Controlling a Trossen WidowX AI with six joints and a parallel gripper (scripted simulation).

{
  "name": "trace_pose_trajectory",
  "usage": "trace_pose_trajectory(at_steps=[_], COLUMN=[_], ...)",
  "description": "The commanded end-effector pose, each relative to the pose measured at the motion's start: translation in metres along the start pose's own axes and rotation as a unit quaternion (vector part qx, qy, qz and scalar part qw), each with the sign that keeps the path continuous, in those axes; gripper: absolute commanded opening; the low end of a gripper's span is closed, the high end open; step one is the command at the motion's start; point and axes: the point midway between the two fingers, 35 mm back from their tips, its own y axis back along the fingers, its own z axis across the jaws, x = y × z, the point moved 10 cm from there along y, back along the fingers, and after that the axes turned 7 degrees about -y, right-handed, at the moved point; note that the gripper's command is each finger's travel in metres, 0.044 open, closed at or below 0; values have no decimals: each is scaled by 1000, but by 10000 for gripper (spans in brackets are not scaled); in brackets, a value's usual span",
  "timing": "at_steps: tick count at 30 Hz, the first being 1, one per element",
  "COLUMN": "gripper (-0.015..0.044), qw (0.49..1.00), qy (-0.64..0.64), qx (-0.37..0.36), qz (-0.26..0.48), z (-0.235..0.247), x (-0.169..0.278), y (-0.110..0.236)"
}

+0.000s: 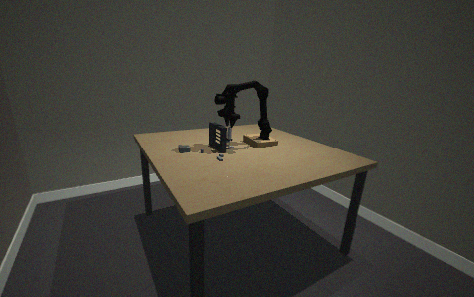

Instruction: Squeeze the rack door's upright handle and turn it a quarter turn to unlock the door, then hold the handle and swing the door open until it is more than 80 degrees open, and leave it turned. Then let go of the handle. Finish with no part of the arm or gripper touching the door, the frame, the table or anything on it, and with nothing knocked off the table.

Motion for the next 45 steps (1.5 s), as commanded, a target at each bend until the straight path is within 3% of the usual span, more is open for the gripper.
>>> trace_pose_trajectory(at_steps=[1, 28, 35, 45], gripper=[281, 281, 97, 31], qw=[1000, 1000, 1000, 1000], qy=[-1, -1, -1, -1], qx=[-1, -2, -2, -2], qz=[3, 3, 3, 3], z=[0, 0, 0, 0], x=[0, 3, 3, 3], y=[-8, -49, -49, -49])
